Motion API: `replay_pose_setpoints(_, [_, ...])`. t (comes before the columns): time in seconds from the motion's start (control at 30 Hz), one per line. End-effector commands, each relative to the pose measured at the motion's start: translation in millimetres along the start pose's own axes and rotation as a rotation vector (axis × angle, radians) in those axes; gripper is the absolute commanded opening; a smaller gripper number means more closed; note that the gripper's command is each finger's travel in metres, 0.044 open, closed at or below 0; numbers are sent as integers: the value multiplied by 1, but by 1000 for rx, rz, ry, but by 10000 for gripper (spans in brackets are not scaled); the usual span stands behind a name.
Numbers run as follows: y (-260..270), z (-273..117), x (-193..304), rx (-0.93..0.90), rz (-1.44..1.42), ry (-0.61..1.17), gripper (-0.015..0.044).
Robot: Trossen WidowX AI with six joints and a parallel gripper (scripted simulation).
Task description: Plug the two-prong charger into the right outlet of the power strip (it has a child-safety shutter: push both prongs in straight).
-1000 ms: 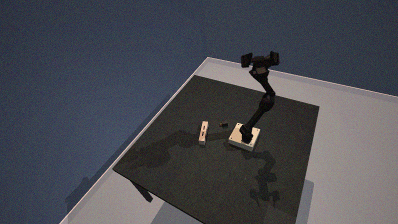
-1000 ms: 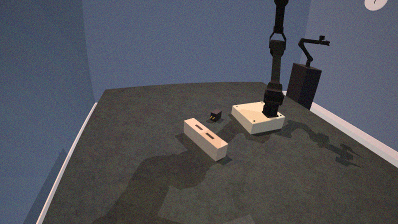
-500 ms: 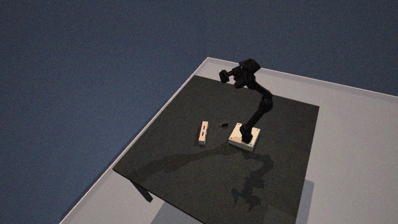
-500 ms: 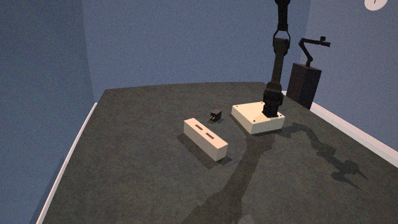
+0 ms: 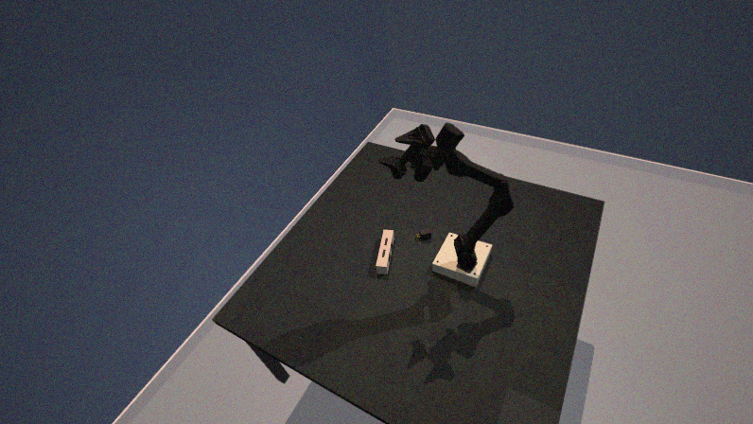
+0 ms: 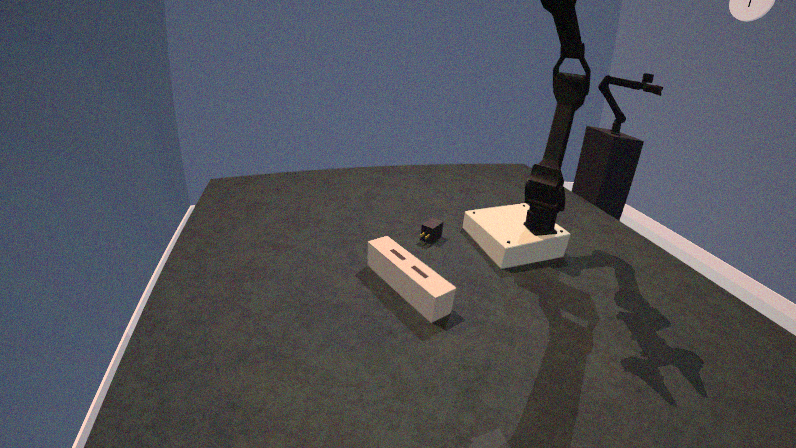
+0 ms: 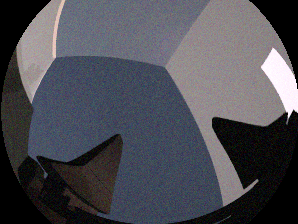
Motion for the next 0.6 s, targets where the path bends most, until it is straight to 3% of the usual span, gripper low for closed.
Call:
replay_pose_setpoints(0.0, [37,6,1,-137,60,24,440])
replay_pose_setpoints(0.57, [180,-15,9,-660,312,184,440])
Point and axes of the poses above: the point midway between the two fingers, 35 mm back from their tips, its own z axis out along the fingers, its own y axis across the jaws, x = y × z, the point moved 7 cm from there along -z, back along the fingers, and after that the axes turned 13 degrees about -z, right-handed, at the moved point
